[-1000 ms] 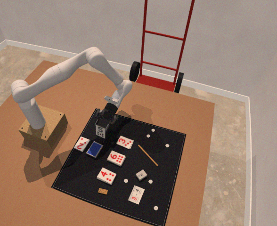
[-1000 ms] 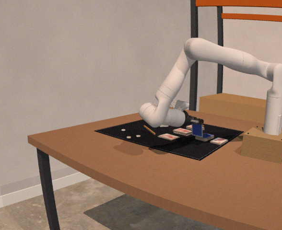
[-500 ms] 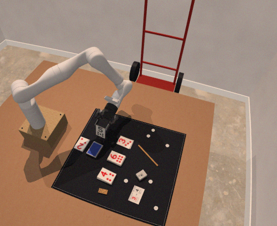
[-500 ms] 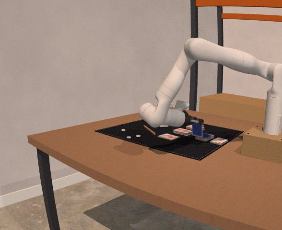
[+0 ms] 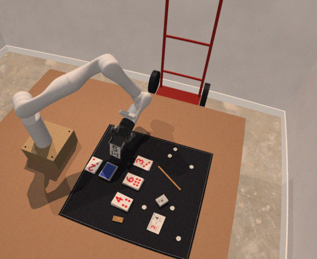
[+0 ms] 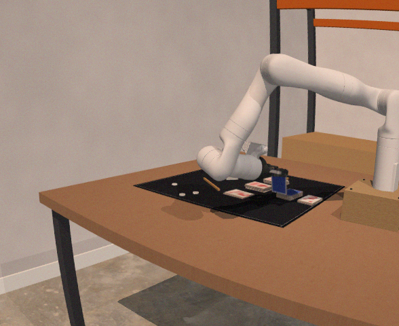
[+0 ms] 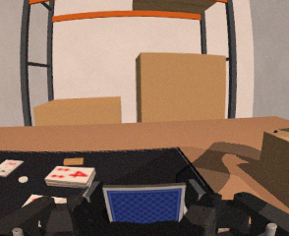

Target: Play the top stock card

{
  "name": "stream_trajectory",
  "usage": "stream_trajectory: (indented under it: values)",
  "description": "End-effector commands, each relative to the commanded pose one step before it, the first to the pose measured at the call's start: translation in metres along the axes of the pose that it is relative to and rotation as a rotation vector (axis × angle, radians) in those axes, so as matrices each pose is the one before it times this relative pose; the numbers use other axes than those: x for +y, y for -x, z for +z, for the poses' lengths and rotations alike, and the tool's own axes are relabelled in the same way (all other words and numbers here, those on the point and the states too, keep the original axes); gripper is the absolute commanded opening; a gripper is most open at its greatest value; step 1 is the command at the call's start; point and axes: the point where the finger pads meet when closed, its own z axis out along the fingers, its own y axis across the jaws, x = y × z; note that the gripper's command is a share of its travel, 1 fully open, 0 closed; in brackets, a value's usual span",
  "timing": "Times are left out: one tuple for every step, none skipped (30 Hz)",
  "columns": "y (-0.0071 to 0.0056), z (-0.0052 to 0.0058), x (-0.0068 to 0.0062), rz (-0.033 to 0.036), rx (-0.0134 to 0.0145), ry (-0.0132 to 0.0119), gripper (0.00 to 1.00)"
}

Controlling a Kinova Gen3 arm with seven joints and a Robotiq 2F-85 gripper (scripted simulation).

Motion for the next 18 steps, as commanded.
stream_trajectory:
  values:
    - [0.00047, 0.00028, -0.00029, 0.00090, -0.00035, -0.00001, 0.71]
    - [0.00058, 0.00033, -0.00001, 0.00000, 0.00000, 0.00000, 0.71]
    - [0.00066, 0.00037, -0.00002, 0.00000, 0.00000, 0.00000, 0.71]
    - [0.00074, 0.00042, -0.00002, 0.00000, 0.00000, 0.00000, 0.71]
    - [0.00081, 0.00045, -0.00003, 0.00000, 0.00000, 0.00000, 0.71]
    - [0.00088, 0.00049, -0.00003, 0.00000, 0.00000, 0.00000, 0.71]
    - [0.00094, 0.00052, -0.00003, 0.00000, 0.00000, 0.00000, 0.71]
    - [0.00099, 0.00055, -0.00003, 0.00000, 0.00000, 0.00000, 0.71]
    - [0.00103, 0.00057, -0.00003, 0.00000, 0.00000, 0.00000, 0.71]
    - [0.00000, 0.00000, 0.00000, 0.00000, 0.00000, 0.00000, 0.71]
    - [0.00000, 0.00000, 0.00000, 0.00000, 0.00000, 0.00000, 0.71]
    - [0.00106, 0.00059, -0.00003, 0.00000, 0.00000, 0.00000, 0.71]
    - [0.00108, 0.00060, -0.00003, 0.00000, 0.00000, 0.00000, 0.71]
    - [0.00109, 0.00061, -0.00003, 0.00000, 0.00000, 0.00000, 0.71]
    - [0.00108, 0.00060, -0.00003, 0.00000, 0.00000, 0.00000, 0.71]
    - [0.00107, 0.00060, -0.00003, 0.00000, 0.00000, 0.00000, 0.71]
    - [0.00105, 0.00059, -0.00003, 0.00000, 0.00000, 0.00000, 0.71]
    - [0.00102, 0.00056, -0.00003, 0.00000, 0.00000, 0.00000, 0.71]
